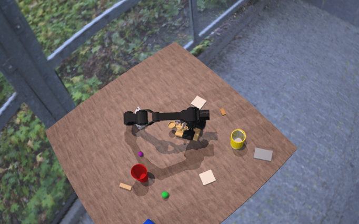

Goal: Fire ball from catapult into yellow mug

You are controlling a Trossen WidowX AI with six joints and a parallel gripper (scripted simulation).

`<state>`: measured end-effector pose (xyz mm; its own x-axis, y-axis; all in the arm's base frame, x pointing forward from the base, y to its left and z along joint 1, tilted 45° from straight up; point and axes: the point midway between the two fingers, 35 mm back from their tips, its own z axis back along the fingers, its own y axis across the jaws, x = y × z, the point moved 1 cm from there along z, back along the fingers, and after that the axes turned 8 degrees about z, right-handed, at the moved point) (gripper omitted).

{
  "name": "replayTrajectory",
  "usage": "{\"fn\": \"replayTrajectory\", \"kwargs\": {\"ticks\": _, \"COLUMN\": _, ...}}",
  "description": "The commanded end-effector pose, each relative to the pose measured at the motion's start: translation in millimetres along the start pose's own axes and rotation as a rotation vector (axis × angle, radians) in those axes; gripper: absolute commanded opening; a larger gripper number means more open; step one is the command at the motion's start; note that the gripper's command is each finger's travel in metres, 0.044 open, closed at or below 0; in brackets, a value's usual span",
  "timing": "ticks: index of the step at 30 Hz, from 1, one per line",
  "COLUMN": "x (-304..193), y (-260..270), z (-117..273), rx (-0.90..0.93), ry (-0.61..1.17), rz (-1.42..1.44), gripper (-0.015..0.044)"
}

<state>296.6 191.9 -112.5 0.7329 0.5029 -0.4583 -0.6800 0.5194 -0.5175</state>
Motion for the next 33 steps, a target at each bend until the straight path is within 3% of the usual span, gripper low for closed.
{"fn": "replayTrajectory", "kwargs": {"ticks": 1, "x": -2, "y": 1, "z": -8, "rx": -0.005, "ry": 0.002, "rz": 0.01, "gripper": 0.0}}
{"fn": "replayTrajectory", "kwargs": {"ticks": 13, "x": -1, "y": 0, "z": -12, "rx": -0.001, "ry": 0.001, "rz": 0.0, "gripper": 0.0}}
{"fn": "replayTrajectory", "kwargs": {"ticks": 29, "x": 1, "y": 0, "z": -4, "rx": 0.0, "ry": 0.0, "rz": 0.001, "gripper": 0.042}}
{"fn": "replayTrajectory", "kwargs": {"ticks": 33, "x": 4, "y": 0, "z": 45, "rx": 0.002, "ry": -0.001, "rz": 0.003, "gripper": 0.044}}
